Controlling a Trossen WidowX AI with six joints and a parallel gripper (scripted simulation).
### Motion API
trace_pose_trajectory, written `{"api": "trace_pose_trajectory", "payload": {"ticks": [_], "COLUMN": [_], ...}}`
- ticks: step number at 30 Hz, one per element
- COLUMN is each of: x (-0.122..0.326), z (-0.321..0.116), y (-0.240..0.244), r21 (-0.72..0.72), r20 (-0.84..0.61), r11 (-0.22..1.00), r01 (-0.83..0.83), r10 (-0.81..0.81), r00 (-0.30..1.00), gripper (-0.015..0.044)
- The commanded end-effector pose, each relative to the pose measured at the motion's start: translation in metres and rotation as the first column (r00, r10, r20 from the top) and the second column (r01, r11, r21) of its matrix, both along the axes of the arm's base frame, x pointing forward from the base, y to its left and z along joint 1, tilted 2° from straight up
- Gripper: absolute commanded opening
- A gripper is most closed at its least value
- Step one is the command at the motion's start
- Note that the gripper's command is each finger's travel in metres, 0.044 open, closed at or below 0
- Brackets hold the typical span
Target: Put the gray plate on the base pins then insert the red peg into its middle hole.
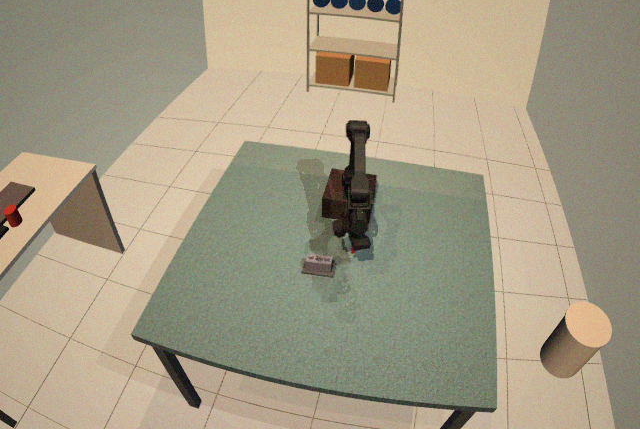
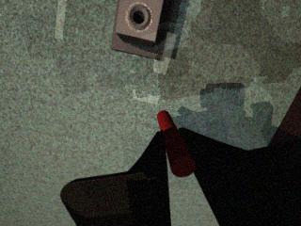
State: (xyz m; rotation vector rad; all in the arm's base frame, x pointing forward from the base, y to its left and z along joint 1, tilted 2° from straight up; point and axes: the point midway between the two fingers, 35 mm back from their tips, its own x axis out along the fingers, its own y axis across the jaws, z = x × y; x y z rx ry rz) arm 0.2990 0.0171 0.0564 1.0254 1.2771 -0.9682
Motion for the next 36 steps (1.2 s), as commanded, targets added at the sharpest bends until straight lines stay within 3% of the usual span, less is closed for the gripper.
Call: {"api": "trace_pose_trajectory", "payload": {"ticks": [1,36], "x": [0.006,0.032], "z": [0.002,0.007], "y": [-0.01,-0.116], "r21": [0.001,-0.007], "r20": [0.003,0.008], "r11": [1.0,1.0], "r01": [-0.005,-0.031], "r10": [0.005,0.031], "r00": [1.0,0.999], "gripper": [0.0,0.0]}}
